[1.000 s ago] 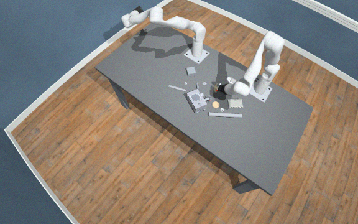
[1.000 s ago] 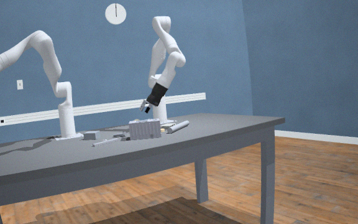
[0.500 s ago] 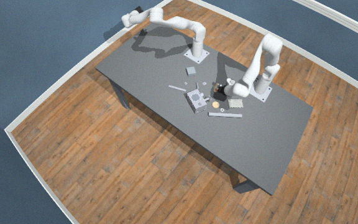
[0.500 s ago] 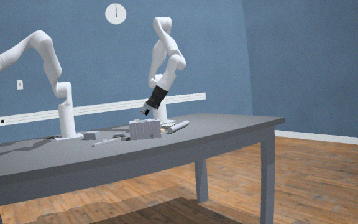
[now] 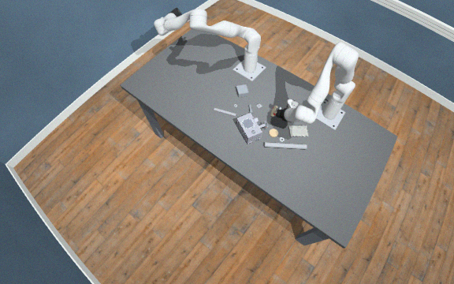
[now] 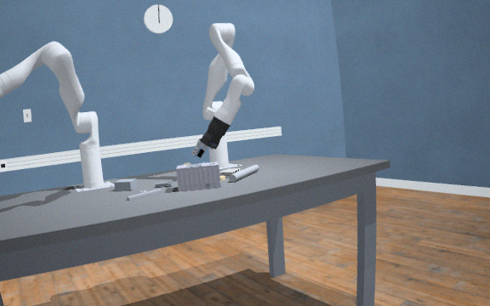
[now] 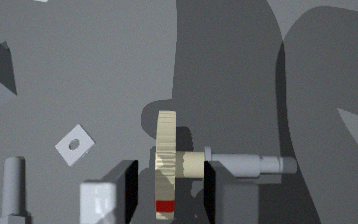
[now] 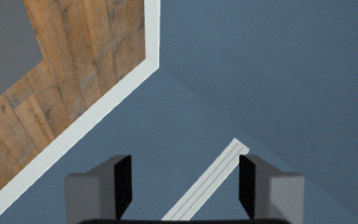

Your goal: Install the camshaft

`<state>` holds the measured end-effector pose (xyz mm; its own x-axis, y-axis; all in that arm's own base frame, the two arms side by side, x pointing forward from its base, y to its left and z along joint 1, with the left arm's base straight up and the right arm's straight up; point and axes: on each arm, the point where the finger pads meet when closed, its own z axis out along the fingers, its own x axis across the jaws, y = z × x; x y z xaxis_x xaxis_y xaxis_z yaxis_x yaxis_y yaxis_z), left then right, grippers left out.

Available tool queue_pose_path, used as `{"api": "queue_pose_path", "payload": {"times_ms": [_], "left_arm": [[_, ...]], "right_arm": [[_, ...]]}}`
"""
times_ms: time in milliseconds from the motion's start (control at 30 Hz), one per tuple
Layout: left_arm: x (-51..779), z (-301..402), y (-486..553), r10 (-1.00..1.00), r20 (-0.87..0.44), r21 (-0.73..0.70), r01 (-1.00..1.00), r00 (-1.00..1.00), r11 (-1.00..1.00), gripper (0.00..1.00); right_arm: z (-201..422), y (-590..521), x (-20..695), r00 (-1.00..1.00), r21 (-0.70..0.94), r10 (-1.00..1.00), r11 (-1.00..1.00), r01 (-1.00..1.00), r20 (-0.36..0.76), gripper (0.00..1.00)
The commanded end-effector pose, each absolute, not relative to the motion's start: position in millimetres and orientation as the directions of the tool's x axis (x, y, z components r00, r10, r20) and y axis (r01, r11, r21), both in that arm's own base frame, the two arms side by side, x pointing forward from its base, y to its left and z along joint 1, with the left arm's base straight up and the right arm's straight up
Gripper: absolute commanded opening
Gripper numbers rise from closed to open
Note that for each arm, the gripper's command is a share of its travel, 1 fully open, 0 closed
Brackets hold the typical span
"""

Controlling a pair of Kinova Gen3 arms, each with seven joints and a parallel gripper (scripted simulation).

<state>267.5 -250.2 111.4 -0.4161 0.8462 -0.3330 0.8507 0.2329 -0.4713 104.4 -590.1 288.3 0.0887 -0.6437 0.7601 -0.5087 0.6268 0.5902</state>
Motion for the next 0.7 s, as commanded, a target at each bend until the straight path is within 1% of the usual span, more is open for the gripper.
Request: {"api": "queue_pose_path", "payload": {"times_ms": [0,667], "left_arm": [[268.4,110.2,-251.3,0.845,-0.340,-0.466,0.854,-0.413,0.230,0.70],[267.8,108.6,-252.1,0.845,-0.339,-0.467,0.854,-0.413,0.230,0.70]], "right_arm": [[289.5,-590.3,104.3,0.088,0.588,-0.642,0.628,-0.509,0.761,1.00],[289.5,-590.3,104.3,0.088,0.588,-0.642,0.628,-0.509,0.761,1.00]]}}
